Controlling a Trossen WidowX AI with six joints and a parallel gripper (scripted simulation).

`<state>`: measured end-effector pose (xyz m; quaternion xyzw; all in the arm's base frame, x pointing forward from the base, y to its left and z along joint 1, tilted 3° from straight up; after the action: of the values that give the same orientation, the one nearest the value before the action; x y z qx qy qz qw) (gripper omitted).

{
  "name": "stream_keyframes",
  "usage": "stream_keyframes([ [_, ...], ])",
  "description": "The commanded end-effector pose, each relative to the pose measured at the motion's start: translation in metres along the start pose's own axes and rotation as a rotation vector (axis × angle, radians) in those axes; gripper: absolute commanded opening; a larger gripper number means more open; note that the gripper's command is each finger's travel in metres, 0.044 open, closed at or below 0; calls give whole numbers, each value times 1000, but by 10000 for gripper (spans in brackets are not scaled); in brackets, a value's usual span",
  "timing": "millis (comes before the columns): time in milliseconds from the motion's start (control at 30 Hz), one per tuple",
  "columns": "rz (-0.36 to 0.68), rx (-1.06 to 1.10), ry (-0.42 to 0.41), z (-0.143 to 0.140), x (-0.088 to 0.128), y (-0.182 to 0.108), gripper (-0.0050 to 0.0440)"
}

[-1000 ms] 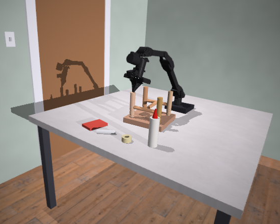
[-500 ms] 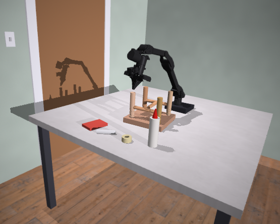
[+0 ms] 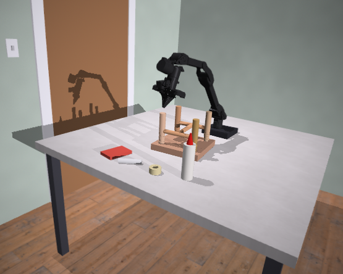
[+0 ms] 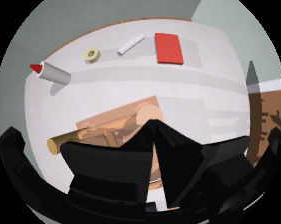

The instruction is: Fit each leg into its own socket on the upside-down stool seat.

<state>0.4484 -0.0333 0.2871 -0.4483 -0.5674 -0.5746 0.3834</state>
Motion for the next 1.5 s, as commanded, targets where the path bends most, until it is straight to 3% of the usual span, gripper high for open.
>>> stream_keyframes([
  [0, 13, -33, -10, -10, 16, -17, 0],
  [300, 62, -138, -43, -38, 59, -93, 0],
  [533, 90, -174, -53, -48, 73, -139, 0],
  [867, 92, -175, -53, -49, 72, -141, 0],
  [1467, 92, -175, -53, -48, 39, -154, 0],
])
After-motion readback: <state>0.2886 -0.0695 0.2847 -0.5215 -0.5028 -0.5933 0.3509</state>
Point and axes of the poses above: the point midway between the two fingers, 35 mm back from their tips, its own x axis back along the fingers, its own z axis across the jaws, y = z × x, the point moved 9 cm from there along x, back along the fingers, and after that the axes turned 1 degree about x, right-handed, at the moved point
